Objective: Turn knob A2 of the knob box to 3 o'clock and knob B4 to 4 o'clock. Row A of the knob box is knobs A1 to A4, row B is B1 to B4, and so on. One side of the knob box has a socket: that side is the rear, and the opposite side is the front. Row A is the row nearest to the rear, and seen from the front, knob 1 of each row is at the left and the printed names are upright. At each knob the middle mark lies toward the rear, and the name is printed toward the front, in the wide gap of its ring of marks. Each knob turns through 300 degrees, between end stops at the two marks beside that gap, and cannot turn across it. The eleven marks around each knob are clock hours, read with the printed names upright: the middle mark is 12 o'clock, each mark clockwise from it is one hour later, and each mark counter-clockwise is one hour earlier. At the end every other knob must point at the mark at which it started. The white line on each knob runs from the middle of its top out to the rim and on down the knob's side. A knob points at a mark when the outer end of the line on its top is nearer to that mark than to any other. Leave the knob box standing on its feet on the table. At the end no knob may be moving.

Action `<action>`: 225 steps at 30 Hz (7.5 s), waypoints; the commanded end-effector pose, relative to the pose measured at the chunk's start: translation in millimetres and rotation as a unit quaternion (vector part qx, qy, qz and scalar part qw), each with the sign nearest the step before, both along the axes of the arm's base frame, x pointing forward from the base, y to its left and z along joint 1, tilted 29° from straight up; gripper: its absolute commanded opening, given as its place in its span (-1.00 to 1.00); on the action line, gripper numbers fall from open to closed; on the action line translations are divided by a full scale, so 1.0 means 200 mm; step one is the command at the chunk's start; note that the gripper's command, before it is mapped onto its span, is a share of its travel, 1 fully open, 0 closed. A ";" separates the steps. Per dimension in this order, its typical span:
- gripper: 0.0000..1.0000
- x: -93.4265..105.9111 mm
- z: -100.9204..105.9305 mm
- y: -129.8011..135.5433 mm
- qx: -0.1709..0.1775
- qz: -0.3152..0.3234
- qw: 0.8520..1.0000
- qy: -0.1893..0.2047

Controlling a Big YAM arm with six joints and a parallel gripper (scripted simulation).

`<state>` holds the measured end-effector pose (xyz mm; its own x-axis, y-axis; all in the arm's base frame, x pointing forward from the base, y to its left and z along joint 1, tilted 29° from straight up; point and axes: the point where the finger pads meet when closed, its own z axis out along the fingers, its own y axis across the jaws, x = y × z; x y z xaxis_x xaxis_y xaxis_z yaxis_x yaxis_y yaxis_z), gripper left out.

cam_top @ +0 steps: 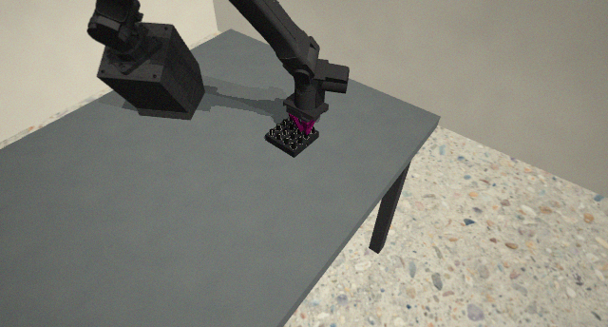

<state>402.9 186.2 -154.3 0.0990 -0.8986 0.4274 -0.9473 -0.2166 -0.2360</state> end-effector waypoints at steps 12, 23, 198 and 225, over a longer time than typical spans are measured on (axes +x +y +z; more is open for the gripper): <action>-0.64 0.10 0.07 0.07 0.012 0.006 1.000 -0.013; -0.64 0.10 0.07 0.07 0.013 0.006 1.000 -0.014; -0.85 0.13 0.00 0.06 0.100 -0.222 0.963 -0.117; -0.85 0.14 0.00 0.06 0.171 -0.416 0.871 -0.197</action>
<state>409.3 182.5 -165.5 -0.6812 -0.7278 0.0791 -0.6667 0.5720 -0.4779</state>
